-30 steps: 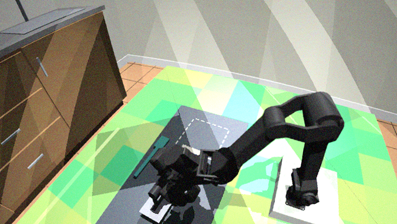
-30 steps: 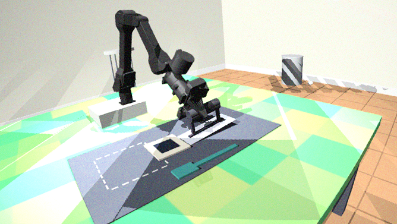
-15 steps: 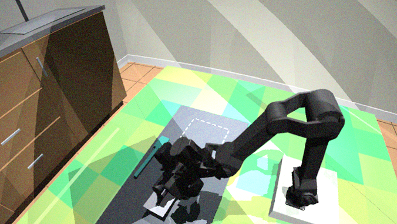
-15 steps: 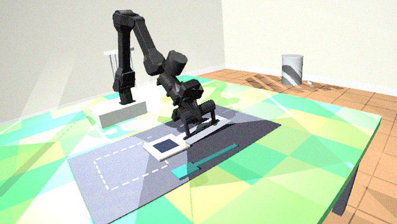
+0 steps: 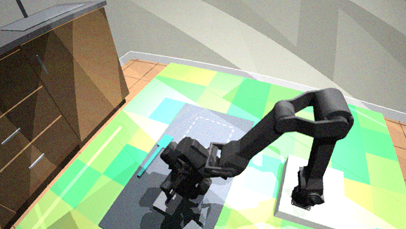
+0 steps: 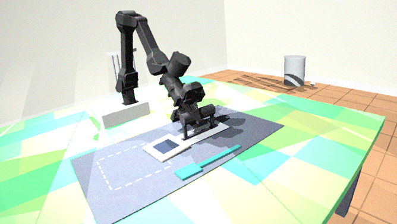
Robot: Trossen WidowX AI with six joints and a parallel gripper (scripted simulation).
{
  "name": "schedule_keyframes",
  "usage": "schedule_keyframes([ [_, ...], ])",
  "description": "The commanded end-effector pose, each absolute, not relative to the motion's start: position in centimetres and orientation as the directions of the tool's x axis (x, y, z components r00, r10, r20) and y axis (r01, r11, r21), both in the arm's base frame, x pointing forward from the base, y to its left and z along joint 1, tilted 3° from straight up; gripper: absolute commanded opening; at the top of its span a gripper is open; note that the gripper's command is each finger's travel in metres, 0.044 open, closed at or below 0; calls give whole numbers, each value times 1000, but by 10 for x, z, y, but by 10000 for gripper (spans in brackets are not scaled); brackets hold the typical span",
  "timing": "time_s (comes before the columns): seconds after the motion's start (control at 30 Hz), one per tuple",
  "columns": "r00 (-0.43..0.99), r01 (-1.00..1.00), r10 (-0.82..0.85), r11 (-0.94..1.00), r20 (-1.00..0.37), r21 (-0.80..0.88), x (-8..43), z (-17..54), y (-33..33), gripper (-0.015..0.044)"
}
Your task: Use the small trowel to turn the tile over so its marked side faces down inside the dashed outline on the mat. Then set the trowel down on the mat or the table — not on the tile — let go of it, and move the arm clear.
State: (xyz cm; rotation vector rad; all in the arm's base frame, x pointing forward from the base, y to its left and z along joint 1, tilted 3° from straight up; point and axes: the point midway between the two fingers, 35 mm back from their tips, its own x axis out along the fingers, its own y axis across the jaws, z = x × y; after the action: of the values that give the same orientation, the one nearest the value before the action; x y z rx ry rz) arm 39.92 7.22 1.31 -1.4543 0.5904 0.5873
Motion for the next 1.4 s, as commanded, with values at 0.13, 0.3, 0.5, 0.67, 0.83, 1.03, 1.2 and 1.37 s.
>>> schedule_keyframes([
  [0.13,748,-663,-8,13,-663,-748,405,37,69,0],
  [0.3,748,-663,-8,13,-663,-748,405,47,63,0],
  [0.5,749,-663,-9,12,-663,-749,406,57,55,0],
  [0.67,749,-663,-9,12,-663,-749,406,64,46,0],
  [0.83,749,-663,-10,11,-663,-749,406,70,36,0],
  [1.03,749,-663,-11,10,-663,-749,406,75,24,0],
  [1.2,749,-663,-11,10,-663,-749,406,77,13,0],
  [1.37,749,-663,-12,9,-663,-749,406,77,2,0],
])
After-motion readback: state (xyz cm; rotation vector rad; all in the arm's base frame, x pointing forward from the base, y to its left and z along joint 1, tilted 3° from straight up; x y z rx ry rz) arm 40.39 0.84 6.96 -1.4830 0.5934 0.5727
